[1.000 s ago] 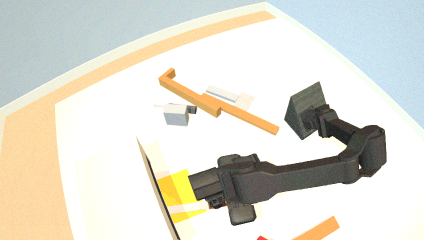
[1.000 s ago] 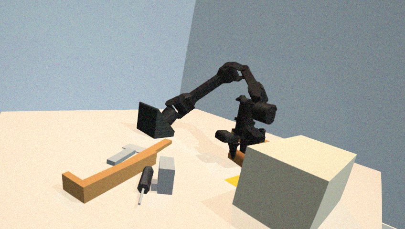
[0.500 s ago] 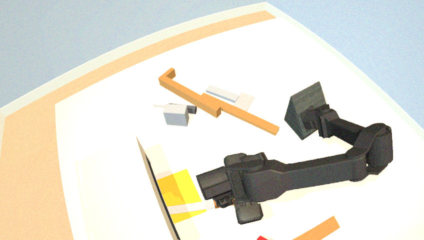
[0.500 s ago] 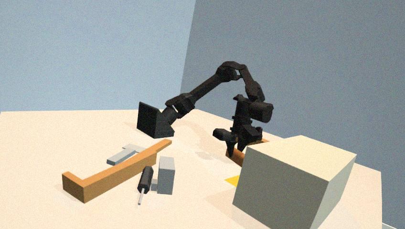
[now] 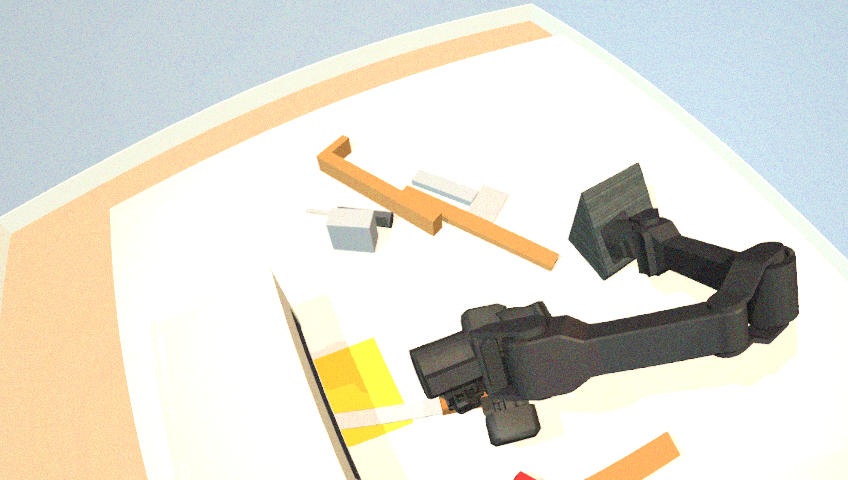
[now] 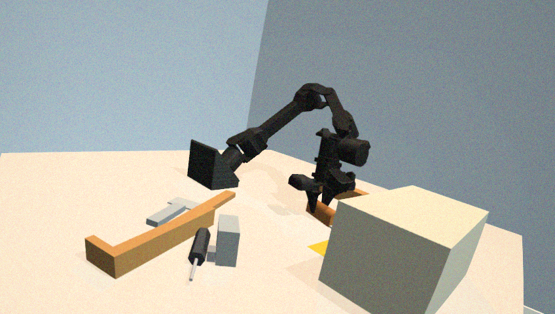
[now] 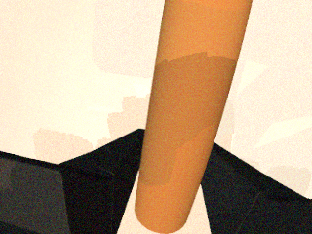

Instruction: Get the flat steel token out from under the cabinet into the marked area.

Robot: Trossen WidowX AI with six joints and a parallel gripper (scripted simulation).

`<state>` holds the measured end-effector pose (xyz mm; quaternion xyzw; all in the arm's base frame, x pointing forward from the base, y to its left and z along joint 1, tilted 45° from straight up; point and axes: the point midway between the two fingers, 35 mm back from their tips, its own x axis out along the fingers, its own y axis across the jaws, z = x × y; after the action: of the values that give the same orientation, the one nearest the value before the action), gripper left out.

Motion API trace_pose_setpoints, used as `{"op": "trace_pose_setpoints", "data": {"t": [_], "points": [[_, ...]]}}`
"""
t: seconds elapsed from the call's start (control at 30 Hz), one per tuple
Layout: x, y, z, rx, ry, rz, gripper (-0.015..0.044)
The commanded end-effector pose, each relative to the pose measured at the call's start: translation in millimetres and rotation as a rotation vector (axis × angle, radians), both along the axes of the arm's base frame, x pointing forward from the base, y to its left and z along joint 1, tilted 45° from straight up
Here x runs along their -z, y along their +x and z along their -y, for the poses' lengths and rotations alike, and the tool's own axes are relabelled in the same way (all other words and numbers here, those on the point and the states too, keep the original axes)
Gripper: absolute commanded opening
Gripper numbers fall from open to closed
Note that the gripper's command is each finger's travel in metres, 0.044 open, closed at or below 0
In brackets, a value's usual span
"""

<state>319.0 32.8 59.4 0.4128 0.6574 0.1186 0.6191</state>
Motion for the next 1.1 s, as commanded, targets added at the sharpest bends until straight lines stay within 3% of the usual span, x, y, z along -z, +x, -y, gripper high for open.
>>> {"op": "trace_pose_setpoints", "data": {"t": [0.0,1.07], "points": [[-1,-5,-2,0.001,0.003,-0.005,0.0],[-10,-40,-17,0.001,0.004,-0.007,0.0]]}}
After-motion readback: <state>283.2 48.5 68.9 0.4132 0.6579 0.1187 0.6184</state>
